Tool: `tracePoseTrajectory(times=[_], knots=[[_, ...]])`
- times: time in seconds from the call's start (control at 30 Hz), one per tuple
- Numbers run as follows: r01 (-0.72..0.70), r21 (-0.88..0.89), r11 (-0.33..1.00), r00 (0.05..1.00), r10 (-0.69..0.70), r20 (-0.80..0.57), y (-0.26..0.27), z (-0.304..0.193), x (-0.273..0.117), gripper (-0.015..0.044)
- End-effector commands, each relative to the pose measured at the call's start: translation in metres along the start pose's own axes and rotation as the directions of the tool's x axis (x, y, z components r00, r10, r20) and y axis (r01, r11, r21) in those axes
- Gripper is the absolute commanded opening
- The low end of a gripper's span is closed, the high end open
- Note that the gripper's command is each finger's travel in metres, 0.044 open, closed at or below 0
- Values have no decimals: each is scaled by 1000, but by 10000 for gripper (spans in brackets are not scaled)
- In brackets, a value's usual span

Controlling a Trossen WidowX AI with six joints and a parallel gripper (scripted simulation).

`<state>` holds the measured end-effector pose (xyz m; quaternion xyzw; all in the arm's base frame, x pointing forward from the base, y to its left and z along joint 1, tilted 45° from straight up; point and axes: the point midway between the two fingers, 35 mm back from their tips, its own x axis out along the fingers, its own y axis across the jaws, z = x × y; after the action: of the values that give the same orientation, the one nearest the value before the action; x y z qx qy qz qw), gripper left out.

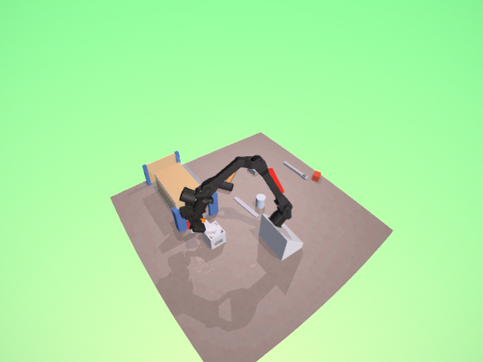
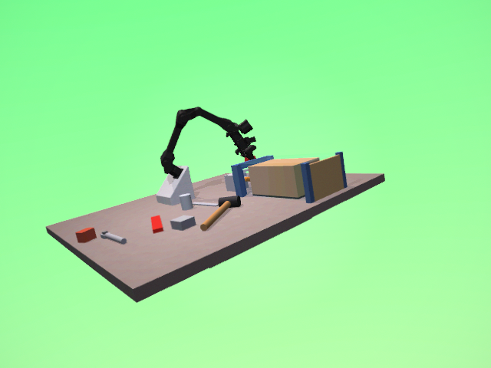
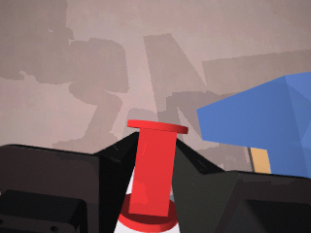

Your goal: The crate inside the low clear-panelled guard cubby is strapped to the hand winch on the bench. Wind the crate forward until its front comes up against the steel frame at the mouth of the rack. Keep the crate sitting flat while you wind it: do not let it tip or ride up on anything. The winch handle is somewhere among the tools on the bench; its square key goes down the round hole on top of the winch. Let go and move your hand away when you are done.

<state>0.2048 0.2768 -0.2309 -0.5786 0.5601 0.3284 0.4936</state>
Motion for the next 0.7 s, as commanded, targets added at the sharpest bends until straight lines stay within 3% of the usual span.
tracePoseTrajectory(times=[0.0,0.67], knots=[[-37,-16,999,999,37,-3,21,0,2,0],[-39,-16,999,999,39,-2,47,-2,0,0]])
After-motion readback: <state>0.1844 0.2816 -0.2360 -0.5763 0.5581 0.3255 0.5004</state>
